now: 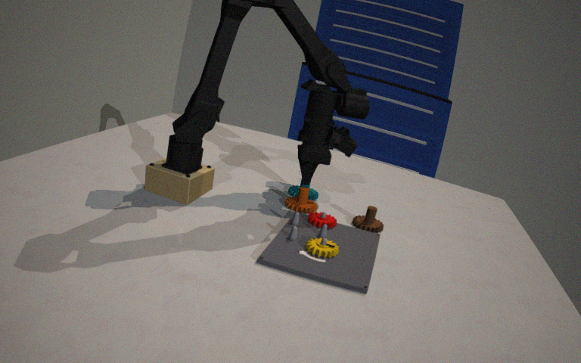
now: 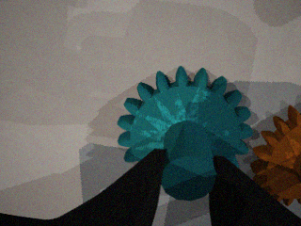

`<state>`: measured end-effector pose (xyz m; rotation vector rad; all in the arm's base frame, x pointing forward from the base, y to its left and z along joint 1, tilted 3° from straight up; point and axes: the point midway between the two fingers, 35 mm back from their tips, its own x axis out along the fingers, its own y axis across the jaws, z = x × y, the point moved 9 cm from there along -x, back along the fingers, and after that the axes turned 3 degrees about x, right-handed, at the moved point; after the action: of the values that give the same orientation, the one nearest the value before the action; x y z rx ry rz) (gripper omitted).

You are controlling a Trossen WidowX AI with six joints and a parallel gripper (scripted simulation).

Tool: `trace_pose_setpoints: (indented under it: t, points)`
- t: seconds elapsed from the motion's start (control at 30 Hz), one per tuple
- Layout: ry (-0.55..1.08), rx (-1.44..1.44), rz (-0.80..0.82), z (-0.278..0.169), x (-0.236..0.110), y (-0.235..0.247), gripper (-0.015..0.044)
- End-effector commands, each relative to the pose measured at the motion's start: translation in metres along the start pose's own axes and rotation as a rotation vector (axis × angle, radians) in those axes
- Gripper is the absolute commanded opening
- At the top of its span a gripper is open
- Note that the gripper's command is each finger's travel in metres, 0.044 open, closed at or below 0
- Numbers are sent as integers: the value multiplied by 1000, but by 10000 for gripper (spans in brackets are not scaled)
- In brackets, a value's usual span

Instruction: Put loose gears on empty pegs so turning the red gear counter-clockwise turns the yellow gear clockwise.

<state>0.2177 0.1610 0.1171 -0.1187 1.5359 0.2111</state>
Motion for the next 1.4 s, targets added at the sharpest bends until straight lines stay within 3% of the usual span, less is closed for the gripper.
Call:
trace_pose_setpoints:
  t: [0.0,0.1,1.37]
  points:
    - [0,6,1,0,0,0,39]
    - [0,6,1,0,0,0,0]
    - [4,5,3,6,-85,10,0]
